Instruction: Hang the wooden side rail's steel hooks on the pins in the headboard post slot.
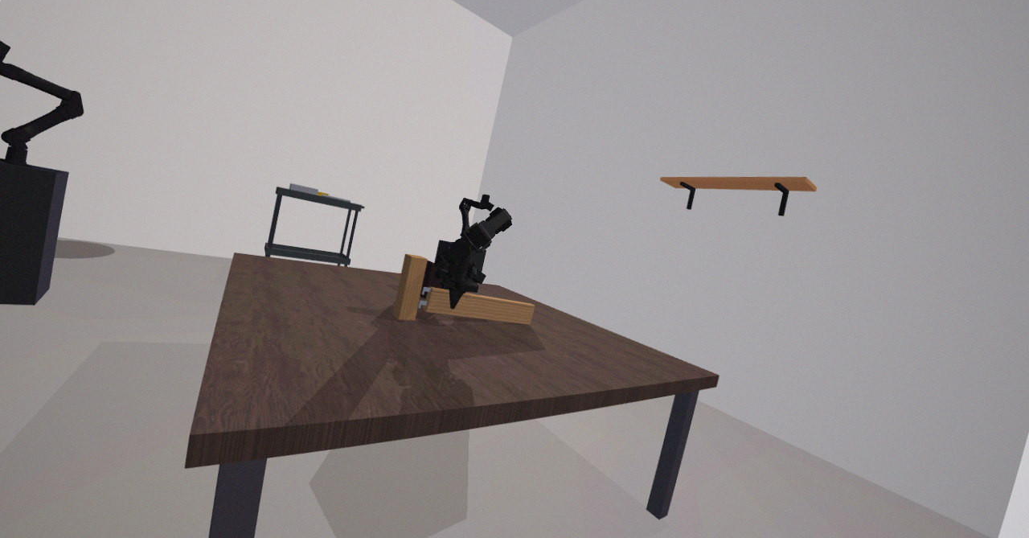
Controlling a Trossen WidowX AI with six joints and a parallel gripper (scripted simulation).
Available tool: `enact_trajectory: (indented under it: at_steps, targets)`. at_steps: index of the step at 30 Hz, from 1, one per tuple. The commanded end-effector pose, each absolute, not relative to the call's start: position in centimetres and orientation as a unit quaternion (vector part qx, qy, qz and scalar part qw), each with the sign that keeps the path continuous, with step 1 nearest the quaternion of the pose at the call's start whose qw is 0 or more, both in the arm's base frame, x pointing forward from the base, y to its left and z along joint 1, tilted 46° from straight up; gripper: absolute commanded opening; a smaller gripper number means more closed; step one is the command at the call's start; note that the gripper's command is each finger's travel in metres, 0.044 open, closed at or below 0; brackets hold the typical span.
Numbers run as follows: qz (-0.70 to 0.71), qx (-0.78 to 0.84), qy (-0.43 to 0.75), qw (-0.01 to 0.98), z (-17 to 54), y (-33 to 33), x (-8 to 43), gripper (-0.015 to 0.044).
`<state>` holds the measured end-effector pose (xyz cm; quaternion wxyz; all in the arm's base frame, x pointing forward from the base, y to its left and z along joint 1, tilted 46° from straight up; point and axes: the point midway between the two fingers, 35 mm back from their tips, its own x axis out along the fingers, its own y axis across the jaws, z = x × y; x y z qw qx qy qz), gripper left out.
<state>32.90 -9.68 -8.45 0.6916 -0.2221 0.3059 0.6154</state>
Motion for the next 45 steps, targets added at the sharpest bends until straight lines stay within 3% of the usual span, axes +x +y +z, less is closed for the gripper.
enact_trajectory:
  at_steps: [1,45]
  targets:
    - [0.612,-0.227,0.305,0.694,-8.37,-10.12,33.06,0.0000]
    - [0.612,-0.227,0.305,0.694,-8.63,-10.48,32.94,0.0000]
